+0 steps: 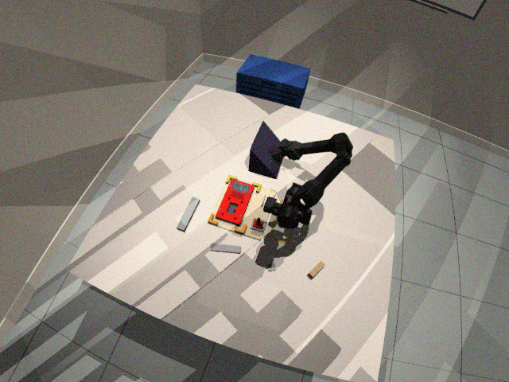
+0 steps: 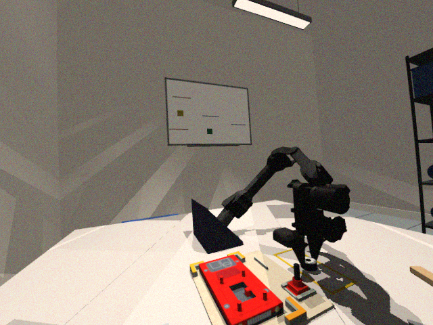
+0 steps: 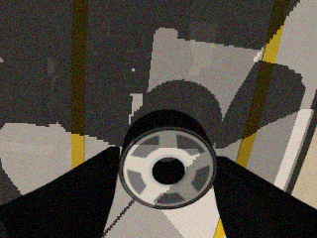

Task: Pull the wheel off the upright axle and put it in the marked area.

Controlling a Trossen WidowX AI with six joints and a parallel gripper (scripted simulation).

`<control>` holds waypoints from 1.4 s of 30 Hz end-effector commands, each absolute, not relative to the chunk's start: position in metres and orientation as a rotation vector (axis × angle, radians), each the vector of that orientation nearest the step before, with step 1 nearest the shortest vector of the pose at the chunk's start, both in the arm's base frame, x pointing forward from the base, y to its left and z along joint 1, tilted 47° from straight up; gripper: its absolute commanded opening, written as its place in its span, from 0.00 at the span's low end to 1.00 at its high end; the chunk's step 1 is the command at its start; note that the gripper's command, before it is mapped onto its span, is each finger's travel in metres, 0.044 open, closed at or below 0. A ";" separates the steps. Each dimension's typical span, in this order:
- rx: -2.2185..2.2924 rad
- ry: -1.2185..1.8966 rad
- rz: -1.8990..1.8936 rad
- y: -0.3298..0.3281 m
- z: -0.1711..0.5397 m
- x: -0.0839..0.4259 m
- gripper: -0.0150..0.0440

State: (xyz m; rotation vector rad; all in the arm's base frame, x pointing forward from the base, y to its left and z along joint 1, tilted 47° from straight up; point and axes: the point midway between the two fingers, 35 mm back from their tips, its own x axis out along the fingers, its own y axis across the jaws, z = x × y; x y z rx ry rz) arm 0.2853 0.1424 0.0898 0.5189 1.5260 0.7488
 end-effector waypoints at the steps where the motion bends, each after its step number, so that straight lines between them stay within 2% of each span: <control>1: 0.518 1.527 0.750 0.141 0.091 0.286 0.74; 12: 0.522 1.526 0.750 0.099 0.131 0.292 0.76; 17: 0.519 1.524 0.732 0.070 0.126 0.268 0.99; 18: 0.518 1.526 0.731 0.061 0.127 0.260 1.00; 23: 0.522 1.532 0.745 0.030 0.134 0.223 1.00; 42: 0.522 1.532 0.746 0.029 0.134 0.221 1.00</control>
